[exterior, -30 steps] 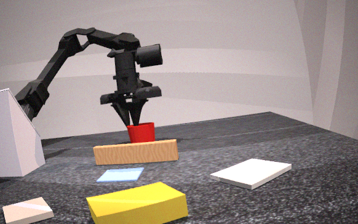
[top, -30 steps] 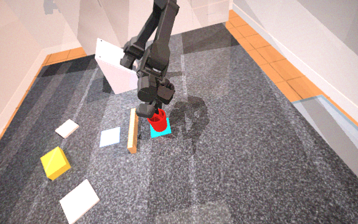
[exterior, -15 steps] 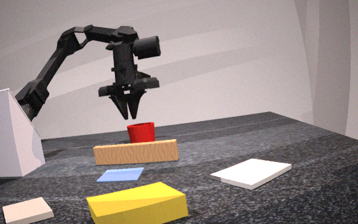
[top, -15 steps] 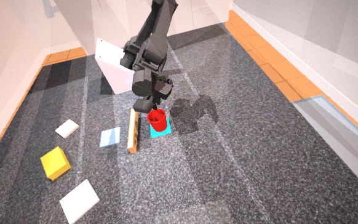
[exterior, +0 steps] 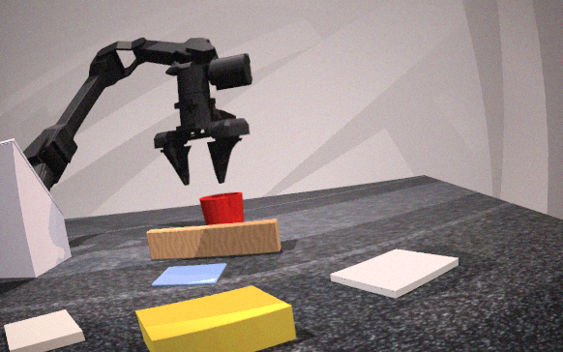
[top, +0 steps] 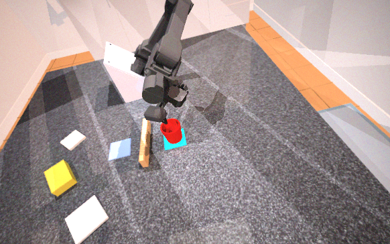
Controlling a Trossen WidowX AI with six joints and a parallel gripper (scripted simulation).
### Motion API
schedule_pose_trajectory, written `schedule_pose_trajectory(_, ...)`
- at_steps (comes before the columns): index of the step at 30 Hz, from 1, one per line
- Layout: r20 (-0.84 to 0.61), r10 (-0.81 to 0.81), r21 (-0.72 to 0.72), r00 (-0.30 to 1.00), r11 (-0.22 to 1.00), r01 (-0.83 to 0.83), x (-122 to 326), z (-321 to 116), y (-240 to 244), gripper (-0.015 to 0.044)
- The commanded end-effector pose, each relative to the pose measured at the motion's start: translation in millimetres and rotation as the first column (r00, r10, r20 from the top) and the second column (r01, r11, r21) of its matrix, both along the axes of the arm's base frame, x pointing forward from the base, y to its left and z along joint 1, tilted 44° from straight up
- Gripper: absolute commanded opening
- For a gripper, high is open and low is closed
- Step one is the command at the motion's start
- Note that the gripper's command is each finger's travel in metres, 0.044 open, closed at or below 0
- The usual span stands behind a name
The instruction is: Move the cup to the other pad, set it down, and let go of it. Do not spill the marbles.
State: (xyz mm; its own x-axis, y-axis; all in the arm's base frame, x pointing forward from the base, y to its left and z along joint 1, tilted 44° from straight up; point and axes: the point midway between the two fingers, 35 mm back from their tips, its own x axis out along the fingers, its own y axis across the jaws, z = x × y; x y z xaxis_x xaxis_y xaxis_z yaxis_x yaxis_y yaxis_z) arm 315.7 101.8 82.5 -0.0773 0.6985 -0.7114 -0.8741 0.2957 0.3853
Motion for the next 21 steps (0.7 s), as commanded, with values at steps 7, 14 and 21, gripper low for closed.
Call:
schedule_pose_trajectory(7,0.017,0.0,-0.006,1.0,1.0,0.0,5,28,-29,0.044)
schedule_pose_trajectory(14,0.019,0.001,-0.006,1.0,1.0,-0.001,5,41,-41,0.044)
schedule_pose_trajectory(21,0.013,-0.005,-0.003,1.0,1.0,0.005,5,37,-38,0.044)
